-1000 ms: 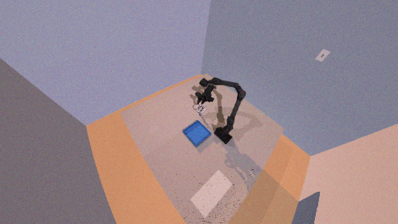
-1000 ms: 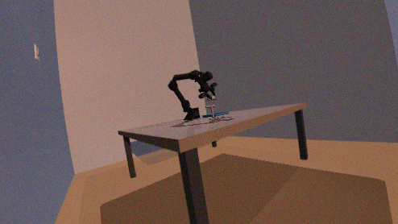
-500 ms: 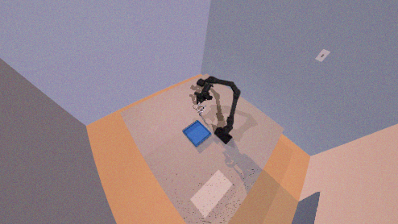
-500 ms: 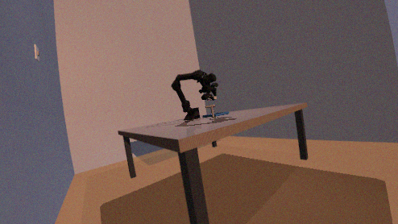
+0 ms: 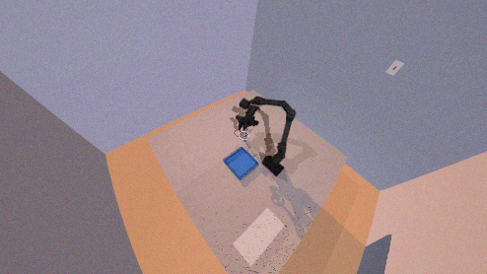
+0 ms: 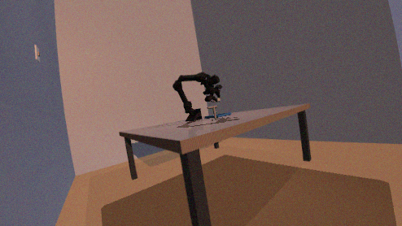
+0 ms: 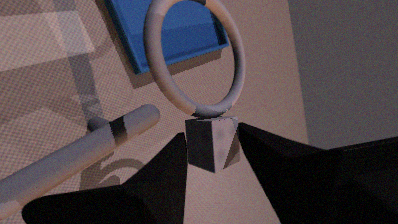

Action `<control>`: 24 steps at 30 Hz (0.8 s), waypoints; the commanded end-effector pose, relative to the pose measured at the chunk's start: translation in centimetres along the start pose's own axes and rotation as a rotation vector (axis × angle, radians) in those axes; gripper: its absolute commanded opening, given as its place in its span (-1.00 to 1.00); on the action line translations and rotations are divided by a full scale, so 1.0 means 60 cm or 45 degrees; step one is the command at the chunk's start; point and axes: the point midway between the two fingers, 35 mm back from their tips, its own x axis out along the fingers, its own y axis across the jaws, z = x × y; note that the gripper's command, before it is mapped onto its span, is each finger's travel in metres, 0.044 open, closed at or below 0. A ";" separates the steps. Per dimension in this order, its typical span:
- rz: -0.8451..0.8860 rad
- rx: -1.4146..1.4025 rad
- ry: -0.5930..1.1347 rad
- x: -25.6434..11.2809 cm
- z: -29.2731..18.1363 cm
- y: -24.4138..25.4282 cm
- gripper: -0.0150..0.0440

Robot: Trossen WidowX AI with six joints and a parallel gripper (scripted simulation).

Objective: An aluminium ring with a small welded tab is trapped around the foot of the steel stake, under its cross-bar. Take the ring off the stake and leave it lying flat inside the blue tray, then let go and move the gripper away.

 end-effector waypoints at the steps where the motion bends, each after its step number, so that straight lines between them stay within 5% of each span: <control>1: -0.004 0.030 0.017 0.008 0.006 -0.006 -0.49; 24: -0.026 0.227 0.085 0.088 0.057 -0.037 -0.49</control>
